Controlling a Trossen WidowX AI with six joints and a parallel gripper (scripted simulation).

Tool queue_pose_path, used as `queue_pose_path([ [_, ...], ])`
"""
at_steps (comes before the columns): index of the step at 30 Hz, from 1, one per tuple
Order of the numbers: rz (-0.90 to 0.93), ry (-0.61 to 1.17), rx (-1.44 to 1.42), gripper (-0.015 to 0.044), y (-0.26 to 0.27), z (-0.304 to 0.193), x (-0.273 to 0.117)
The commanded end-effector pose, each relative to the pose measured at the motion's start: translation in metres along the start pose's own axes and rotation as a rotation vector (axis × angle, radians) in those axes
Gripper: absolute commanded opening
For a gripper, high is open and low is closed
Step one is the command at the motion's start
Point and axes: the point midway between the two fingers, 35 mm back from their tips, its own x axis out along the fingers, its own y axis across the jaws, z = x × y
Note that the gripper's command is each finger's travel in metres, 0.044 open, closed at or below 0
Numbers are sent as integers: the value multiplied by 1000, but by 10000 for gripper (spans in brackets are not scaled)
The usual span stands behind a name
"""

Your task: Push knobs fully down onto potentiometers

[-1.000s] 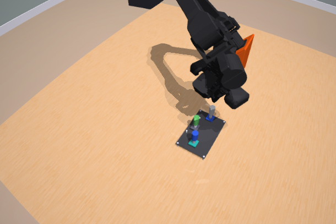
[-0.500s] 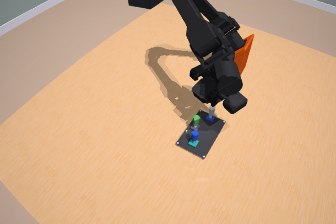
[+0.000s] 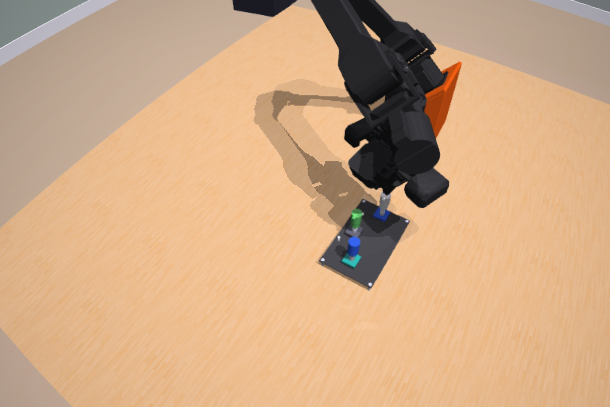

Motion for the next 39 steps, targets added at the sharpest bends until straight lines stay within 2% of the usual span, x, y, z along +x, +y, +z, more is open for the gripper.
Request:
queue_pose_path([
  [1,-3,-5,-3,0,0,1,1],
  [39,-3,-5,-3,0,0,1,8],
])
